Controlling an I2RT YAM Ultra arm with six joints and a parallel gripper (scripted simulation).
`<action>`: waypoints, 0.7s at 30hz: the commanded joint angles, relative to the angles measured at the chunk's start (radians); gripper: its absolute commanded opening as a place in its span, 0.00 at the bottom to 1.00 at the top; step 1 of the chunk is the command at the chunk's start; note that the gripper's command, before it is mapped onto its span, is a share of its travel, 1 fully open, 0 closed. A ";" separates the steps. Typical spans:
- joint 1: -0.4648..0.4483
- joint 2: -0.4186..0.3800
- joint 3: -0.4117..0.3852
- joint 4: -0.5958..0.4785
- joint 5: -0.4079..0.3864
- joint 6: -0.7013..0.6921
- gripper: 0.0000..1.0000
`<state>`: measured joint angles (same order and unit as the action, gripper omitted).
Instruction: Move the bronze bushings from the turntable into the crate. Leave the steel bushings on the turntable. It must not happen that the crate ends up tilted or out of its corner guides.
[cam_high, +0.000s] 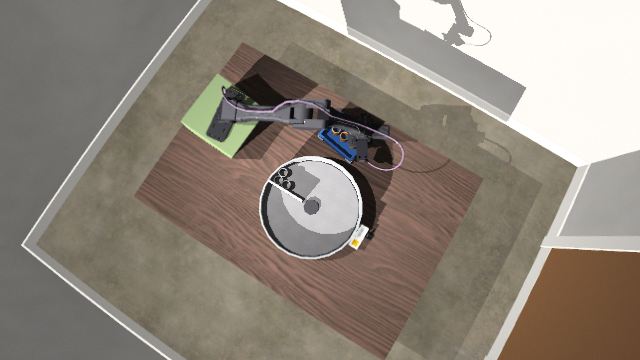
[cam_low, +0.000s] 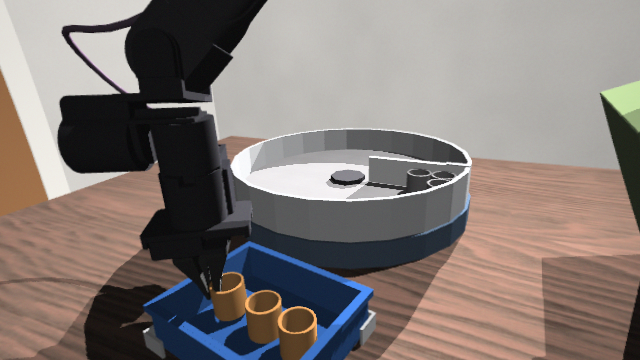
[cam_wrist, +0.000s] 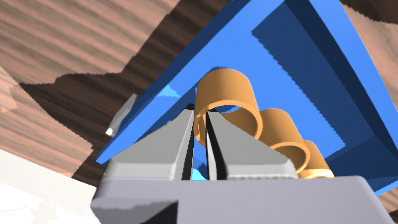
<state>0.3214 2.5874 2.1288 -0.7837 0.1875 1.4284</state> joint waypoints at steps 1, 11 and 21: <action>0.000 -0.045 -0.029 0.015 -0.001 -0.009 0.00; 0.001 -0.050 0.003 0.001 0.001 -0.009 0.00; 0.001 -0.050 0.003 0.001 0.001 -0.009 0.00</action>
<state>0.3210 2.5820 2.1105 -0.7769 0.1867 1.4284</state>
